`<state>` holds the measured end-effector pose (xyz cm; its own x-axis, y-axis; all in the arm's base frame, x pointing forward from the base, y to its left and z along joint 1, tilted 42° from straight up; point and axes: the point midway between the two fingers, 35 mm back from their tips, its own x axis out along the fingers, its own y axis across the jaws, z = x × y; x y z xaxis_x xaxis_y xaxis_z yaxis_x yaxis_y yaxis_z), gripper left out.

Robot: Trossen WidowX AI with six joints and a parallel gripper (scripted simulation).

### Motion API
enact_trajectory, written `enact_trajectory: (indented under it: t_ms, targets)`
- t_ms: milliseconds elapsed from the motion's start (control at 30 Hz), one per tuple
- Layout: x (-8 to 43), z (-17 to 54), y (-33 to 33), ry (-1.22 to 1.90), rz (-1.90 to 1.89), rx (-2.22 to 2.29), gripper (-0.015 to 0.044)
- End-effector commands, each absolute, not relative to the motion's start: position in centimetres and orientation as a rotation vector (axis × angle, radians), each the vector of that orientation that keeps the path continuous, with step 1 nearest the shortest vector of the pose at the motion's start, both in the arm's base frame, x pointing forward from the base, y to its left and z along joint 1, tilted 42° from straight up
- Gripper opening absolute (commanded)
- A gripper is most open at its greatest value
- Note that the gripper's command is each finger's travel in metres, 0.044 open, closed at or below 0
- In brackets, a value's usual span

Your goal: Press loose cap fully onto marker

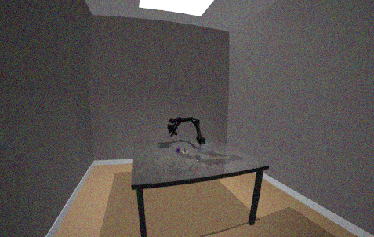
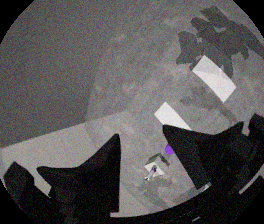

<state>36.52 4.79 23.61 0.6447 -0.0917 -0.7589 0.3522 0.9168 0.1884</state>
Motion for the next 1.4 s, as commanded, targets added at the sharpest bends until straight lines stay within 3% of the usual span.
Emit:
enact_trajectory:
  t_ms: [0,267,1367]
  targets:
    - [34.6,17.6,6.0,1.028,-0.519,0.310,0.0254]
    - [30.4,11.7,7.3,1.072,-0.963,0.033,0.0254]
    - [31.3,7.0,3.8,1.068,-0.970,0.024,0.0254]
